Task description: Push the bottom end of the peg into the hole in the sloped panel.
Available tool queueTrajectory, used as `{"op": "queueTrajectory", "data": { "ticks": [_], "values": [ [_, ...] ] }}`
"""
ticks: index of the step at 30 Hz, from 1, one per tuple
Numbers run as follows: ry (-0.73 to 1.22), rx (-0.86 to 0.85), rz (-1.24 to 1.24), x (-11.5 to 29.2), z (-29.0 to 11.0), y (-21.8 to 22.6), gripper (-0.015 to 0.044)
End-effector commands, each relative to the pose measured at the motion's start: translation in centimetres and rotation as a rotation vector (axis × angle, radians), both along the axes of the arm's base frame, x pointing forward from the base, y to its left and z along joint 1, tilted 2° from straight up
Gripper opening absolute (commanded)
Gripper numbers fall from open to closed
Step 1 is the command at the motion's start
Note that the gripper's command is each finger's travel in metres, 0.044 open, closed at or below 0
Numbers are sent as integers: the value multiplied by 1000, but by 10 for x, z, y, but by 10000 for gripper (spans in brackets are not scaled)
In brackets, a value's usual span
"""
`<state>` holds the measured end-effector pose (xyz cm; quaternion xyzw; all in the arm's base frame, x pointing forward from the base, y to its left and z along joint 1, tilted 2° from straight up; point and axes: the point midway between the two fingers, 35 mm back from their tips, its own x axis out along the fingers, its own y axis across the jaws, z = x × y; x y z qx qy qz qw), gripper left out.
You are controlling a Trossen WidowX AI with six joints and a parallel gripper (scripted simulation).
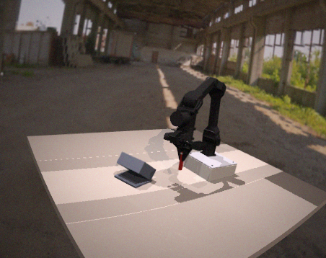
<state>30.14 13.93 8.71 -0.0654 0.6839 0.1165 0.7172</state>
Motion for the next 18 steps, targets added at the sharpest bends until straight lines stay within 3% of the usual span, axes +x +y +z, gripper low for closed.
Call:
{"op": "queueTrajectory", "data": {
  "ticks": [1,18],
  "values": [
    [-14,16,2,3,2,-5,0],
    [-72,61,8,14,9,-26,0]
  ]
}}
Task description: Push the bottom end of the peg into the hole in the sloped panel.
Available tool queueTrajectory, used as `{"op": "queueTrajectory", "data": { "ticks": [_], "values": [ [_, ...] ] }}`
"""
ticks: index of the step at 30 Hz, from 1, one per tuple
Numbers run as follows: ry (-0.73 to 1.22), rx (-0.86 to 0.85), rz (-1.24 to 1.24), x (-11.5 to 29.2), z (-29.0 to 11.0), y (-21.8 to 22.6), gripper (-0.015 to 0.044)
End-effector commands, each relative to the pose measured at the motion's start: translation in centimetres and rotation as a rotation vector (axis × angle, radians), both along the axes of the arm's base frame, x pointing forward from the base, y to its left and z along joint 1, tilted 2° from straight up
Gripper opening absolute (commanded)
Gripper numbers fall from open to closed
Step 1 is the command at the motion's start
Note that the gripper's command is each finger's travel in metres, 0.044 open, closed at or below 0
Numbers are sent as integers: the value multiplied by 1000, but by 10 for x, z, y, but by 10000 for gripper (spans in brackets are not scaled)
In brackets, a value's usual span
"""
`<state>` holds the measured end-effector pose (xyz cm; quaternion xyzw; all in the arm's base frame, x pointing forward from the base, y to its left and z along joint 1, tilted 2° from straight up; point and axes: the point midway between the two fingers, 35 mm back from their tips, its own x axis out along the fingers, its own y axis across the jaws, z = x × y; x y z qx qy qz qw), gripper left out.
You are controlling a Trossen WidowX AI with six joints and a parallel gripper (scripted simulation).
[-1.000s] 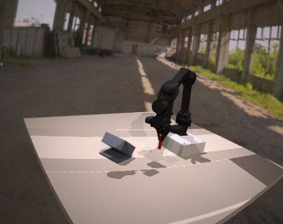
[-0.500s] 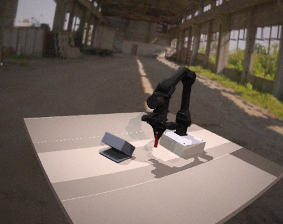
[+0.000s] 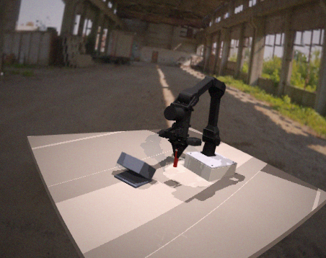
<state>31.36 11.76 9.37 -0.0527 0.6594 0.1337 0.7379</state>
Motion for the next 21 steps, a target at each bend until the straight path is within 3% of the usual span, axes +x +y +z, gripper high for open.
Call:
{"op": "queueTrajectory", "data": {
  "ticks": [1,21],
  "values": [
    [-17,14,3,2,3,-5,0],
    [-95,54,11,13,11,-31,0]
  ]
}}
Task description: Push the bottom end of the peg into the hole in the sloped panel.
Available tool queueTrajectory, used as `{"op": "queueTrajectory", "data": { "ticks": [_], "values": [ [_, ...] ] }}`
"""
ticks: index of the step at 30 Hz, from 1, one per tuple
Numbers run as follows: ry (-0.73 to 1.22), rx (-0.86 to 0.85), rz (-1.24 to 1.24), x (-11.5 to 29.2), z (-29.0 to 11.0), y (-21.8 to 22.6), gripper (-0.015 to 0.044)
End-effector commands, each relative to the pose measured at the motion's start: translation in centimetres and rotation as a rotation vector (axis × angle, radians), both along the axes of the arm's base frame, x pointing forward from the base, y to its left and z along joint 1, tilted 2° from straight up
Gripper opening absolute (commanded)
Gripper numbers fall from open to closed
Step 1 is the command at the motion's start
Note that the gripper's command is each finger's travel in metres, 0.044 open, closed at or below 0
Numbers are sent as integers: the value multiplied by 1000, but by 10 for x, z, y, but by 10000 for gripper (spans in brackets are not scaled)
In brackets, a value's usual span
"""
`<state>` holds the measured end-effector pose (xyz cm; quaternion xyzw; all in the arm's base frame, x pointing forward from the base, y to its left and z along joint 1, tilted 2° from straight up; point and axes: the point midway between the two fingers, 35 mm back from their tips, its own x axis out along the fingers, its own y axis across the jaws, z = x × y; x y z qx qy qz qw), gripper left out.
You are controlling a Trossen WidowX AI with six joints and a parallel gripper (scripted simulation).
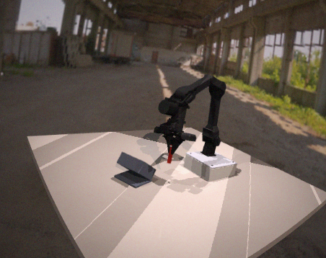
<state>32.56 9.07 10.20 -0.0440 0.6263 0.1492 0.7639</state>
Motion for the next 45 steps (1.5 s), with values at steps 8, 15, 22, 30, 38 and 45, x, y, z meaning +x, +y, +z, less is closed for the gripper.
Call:
{"op": "queueTrajectory", "data": {
  "ticks": [8,15,22,30,38,45],
  "values": [
    [-50,20,6,5,6,-15,0],
    [-80,29,9,8,9,-25,0],
    [-112,35,12,10,12,-34,0],
    [-148,40,16,13,16,-45,0],
    [-186,42,20,15,19,-56,0],
    [-219,41,23,16,23,-66,0]
  ]
}}
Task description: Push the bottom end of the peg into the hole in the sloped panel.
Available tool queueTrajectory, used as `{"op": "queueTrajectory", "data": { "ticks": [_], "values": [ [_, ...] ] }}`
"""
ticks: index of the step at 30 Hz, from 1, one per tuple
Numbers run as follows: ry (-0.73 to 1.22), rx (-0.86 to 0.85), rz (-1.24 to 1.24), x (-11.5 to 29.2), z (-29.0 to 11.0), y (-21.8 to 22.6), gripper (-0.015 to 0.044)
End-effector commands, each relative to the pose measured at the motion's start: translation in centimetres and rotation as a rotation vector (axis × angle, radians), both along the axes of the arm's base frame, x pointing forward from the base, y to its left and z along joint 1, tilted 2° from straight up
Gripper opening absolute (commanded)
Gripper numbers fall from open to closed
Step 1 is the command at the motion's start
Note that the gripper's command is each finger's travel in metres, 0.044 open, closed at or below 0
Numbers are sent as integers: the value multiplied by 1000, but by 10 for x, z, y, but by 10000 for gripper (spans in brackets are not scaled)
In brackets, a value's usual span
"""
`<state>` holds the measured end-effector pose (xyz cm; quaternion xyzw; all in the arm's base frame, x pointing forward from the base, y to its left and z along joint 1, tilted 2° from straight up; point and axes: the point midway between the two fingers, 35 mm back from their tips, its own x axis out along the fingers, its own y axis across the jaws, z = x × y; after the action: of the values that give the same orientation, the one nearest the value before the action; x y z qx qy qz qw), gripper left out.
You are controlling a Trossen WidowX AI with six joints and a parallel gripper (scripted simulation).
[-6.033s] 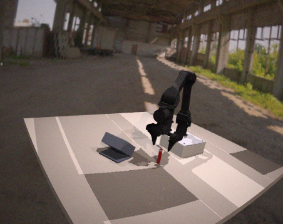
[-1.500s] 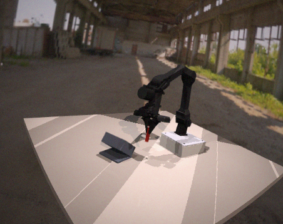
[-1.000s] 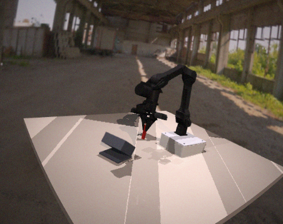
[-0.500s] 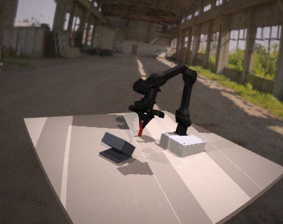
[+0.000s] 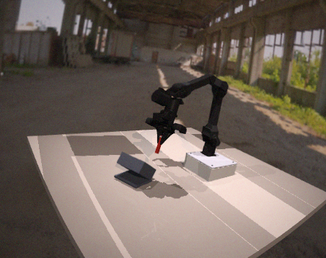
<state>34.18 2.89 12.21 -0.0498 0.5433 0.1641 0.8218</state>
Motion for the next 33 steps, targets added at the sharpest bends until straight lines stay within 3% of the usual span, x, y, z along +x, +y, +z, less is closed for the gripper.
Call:
{"op": "queueTrajectory", "data": {
  "ticks": [1,33],
  "values": [
    [-24,1,3,0,3,-6,0],
    [-151,-20,13,9,7,-41,0]
  ]
}}
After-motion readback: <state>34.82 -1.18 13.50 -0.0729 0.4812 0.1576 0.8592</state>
